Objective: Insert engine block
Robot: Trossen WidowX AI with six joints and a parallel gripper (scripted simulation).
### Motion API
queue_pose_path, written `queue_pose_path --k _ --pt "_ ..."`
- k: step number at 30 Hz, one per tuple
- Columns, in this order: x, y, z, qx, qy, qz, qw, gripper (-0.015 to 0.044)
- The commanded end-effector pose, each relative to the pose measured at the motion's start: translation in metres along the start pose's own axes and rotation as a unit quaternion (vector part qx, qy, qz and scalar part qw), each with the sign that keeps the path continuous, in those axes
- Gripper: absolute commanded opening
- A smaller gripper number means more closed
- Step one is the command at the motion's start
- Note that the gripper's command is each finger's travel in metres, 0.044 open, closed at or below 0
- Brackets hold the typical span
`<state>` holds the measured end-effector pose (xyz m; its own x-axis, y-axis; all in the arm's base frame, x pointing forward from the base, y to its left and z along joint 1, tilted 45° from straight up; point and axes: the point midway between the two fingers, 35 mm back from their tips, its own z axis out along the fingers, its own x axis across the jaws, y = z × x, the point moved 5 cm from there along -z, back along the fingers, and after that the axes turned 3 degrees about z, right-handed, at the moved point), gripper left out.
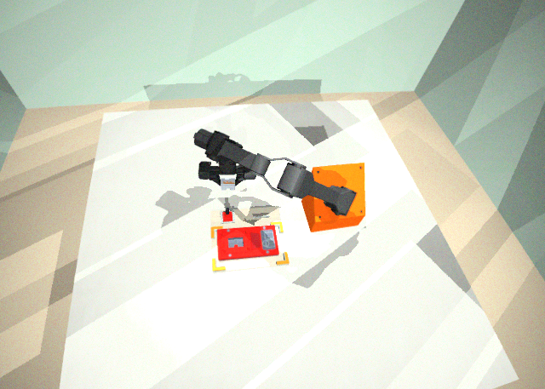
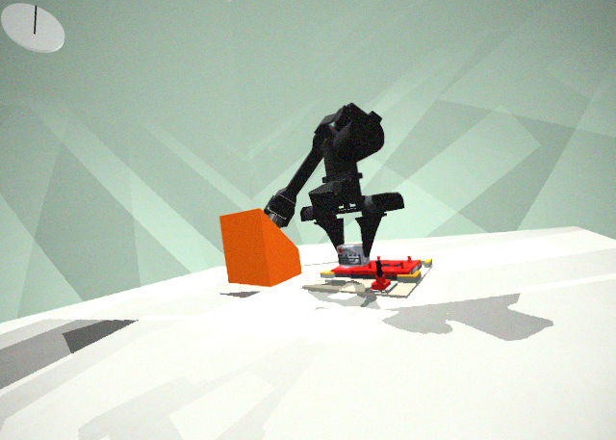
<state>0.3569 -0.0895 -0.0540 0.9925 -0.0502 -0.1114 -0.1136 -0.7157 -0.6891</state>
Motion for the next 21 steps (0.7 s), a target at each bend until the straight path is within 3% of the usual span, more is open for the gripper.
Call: queue_pose_path --k 1,14,21 --pt "0.001 -0.002 -0.013 -0.003 0.002 -0.006 1.000 0.0000" --pt "-0.005 -0.003 -0.050 -0.002 0.002 -0.006 1.000 0.0000" --pt "-0.001 0.026 -0.033 -0.002 0.002 -0.006 1.000 0.0000"
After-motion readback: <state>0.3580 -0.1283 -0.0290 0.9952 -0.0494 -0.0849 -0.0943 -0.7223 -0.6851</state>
